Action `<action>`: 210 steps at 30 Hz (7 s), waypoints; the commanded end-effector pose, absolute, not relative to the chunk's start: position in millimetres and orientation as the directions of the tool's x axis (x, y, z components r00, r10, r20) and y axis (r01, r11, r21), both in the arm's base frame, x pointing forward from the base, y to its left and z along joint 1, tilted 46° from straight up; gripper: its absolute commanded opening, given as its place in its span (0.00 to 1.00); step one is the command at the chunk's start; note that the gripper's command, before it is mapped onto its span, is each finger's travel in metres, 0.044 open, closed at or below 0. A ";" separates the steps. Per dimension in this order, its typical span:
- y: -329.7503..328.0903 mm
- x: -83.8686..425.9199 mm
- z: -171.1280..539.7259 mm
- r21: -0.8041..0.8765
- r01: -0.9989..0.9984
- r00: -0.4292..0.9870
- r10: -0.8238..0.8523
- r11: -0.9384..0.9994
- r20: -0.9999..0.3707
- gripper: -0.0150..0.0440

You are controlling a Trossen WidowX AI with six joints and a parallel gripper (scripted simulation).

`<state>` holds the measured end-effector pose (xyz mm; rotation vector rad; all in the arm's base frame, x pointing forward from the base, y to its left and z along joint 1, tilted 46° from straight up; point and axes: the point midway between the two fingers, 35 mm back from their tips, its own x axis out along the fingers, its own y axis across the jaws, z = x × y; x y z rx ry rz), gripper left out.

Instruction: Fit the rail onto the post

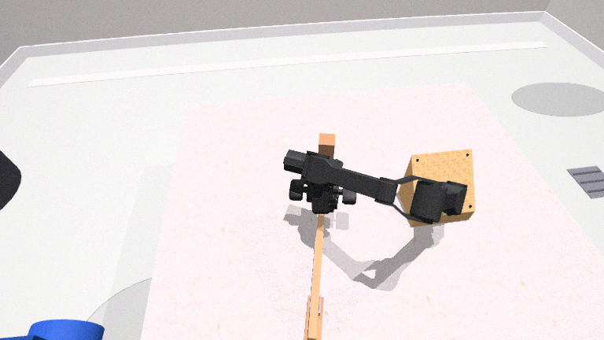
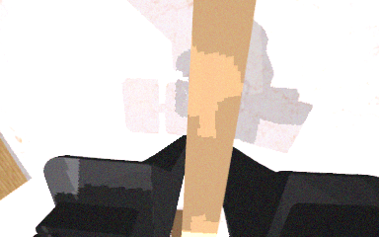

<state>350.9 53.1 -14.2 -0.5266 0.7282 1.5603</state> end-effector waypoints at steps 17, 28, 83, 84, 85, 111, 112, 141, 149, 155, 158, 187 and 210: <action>54.3 351.3 -14.3 0.137 -0.990 -0.111 0.704 -0.019 -0.701 0.25; 52.7 351.0 -12.7 0.137 -0.990 -0.111 0.704 -0.019 -0.701 0.25; 53.6 350.4 -13.5 0.137 -0.990 -0.111 0.704 -0.019 -0.701 0.25; 53.5 350.4 -13.4 0.137 -0.990 -0.111 0.704 -0.019 -0.701 0.25; 53.4 350.4 -13.3 0.137 -0.990 -0.111 0.704 -0.019 -0.701 0.25; 54.4 350.6 -14.5 0.137 -0.990 -0.111 0.704 -0.019 -0.701 0.25; 54.3 350.5 -14.6 0.137 -0.990 -0.111 0.704 -0.019 -0.701 0.25; 46.5 349.4 -19.6 0.137 -0.990 -0.111 0.704 -0.019 -0.702 0.25; 44.5 349.2 -21.3 0.137 -0.990 -0.111 0.704 -0.019 -0.702 0.25; 43.3 349.1 -22.9 0.137 -0.990 -0.111 0.704 -0.019 -0.702 0.25; 42.8 349.0 -23.7 0.137 -0.990 -0.111 0.704 -0.019 -0.702 0.25; 36.2 348.8 -30.2 0.137 -0.990 -0.111 0.703 -0.019 -0.702 0.25; 30.8 348.3 -35.1 0.137 -0.990 -0.110 0.703 -0.019 -0.703 0.25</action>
